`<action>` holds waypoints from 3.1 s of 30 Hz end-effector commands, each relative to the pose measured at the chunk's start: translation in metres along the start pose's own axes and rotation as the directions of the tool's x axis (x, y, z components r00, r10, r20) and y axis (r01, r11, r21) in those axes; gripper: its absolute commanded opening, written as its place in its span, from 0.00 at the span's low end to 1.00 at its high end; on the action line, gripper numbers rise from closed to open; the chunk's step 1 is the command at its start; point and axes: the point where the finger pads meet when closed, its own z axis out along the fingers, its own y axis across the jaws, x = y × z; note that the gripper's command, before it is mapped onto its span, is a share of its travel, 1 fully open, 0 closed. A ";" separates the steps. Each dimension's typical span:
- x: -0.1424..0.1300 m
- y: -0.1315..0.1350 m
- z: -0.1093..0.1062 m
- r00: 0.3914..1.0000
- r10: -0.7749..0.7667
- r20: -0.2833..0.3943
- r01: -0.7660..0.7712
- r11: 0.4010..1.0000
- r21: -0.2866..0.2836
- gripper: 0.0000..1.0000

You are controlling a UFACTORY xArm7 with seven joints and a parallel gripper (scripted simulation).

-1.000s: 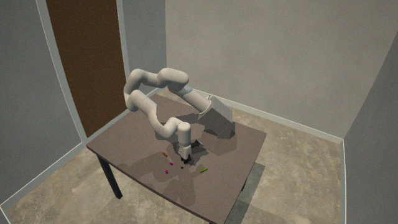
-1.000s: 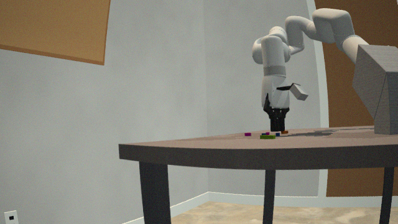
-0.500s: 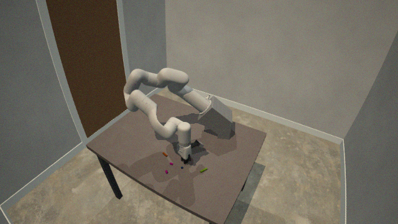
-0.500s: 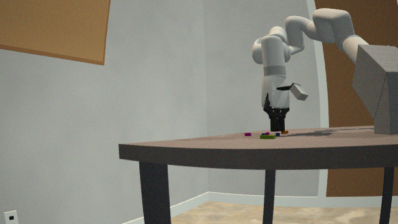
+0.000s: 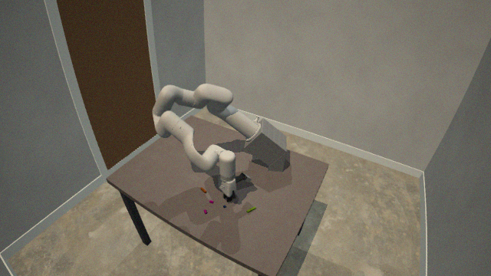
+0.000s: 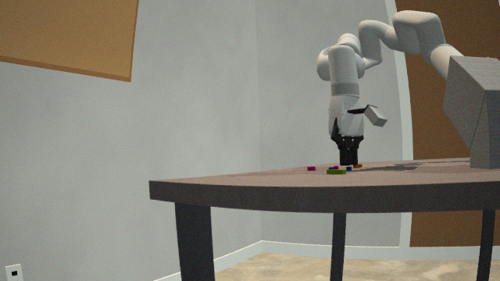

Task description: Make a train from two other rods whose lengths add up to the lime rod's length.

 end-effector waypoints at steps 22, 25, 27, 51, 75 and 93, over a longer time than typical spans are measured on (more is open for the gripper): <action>0.000 0.001 0.011 1.000 -0.001 0.001 0.001 1.000 -0.003 0.24; 0.000 0.001 0.011 1.000 -0.001 0.001 0.001 1.000 -0.003 0.24; 0.000 0.001 0.011 1.000 -0.001 0.001 0.001 1.000 -0.003 0.24; 0.000 0.001 0.011 1.000 -0.001 0.001 0.001 1.000 -0.003 0.24; 0.000 0.001 0.011 1.000 -0.001 0.001 0.001 1.000 -0.003 0.04; 0.000 0.001 0.011 1.000 -0.001 0.001 0.001 1.000 -0.003 0.04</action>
